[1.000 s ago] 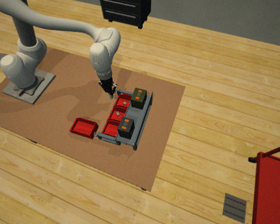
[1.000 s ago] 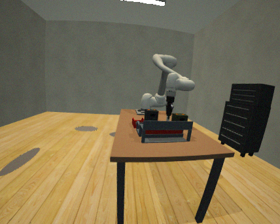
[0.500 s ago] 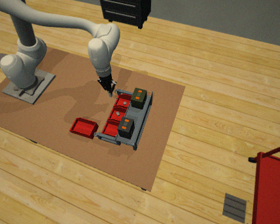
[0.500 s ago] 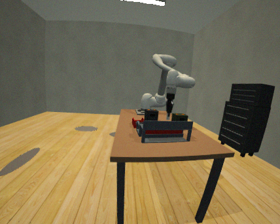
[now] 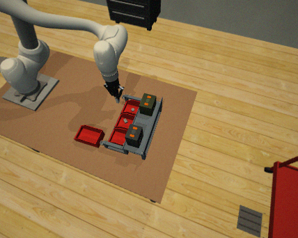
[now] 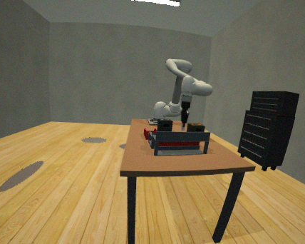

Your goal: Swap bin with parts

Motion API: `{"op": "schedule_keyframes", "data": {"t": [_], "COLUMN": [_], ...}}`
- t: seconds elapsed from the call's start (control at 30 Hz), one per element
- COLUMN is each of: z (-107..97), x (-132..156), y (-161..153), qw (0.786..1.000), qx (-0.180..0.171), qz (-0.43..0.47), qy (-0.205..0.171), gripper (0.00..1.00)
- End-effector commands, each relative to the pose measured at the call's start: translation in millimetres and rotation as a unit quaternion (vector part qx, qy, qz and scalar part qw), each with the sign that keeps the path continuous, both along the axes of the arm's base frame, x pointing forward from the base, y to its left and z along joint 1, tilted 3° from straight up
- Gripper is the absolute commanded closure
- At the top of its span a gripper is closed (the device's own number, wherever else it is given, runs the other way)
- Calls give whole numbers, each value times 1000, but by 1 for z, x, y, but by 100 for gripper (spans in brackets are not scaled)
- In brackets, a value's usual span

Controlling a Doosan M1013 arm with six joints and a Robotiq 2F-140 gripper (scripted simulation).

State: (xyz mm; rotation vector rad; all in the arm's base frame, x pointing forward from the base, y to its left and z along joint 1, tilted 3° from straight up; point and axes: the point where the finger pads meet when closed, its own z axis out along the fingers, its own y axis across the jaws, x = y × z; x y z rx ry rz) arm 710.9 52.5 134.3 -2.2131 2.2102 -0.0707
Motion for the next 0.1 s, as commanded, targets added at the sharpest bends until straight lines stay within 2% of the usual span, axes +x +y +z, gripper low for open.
{"op": "schedule_keyframes", "data": {"t": [0.0,0.07], "z": [3,3], "x": [1,1], "y": [1,1], "qw": [1000,1000], "qx": [3,3], "qz": [0,0], "qy": [-1,-1], "gripper": [90,90]}}
